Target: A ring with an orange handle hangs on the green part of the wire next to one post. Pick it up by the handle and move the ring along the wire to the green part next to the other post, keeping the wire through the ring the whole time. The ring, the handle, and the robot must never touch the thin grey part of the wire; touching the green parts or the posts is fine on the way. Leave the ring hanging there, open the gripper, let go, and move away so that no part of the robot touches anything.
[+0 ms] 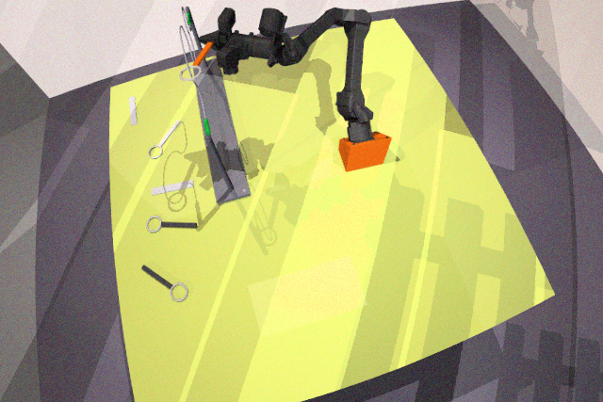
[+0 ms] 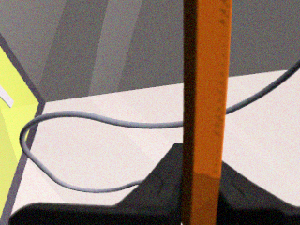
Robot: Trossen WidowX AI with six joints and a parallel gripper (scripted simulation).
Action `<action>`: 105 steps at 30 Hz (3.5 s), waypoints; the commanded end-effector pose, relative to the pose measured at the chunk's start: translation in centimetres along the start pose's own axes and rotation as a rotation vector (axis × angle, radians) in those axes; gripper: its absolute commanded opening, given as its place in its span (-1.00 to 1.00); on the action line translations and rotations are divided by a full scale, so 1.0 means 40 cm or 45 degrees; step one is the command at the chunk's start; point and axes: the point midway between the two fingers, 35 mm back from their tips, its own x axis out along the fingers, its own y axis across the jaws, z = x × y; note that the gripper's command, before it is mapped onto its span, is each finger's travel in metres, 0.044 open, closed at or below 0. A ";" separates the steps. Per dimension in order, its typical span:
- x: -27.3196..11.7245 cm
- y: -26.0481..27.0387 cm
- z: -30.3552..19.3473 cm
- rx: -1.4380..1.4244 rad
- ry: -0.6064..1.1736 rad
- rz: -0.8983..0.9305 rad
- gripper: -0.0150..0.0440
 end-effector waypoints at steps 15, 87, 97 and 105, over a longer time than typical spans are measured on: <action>0.000 -0.019 0.006 -0.262 -0.038 -0.137 -1.00; 0.012 0.191 -0.074 -0.065 0.003 -0.037 -1.00; 0.004 0.284 -0.069 0.198 0.018 0.099 -1.00; 0.007 0.362 -0.050 0.429 -0.039 0.197 -1.00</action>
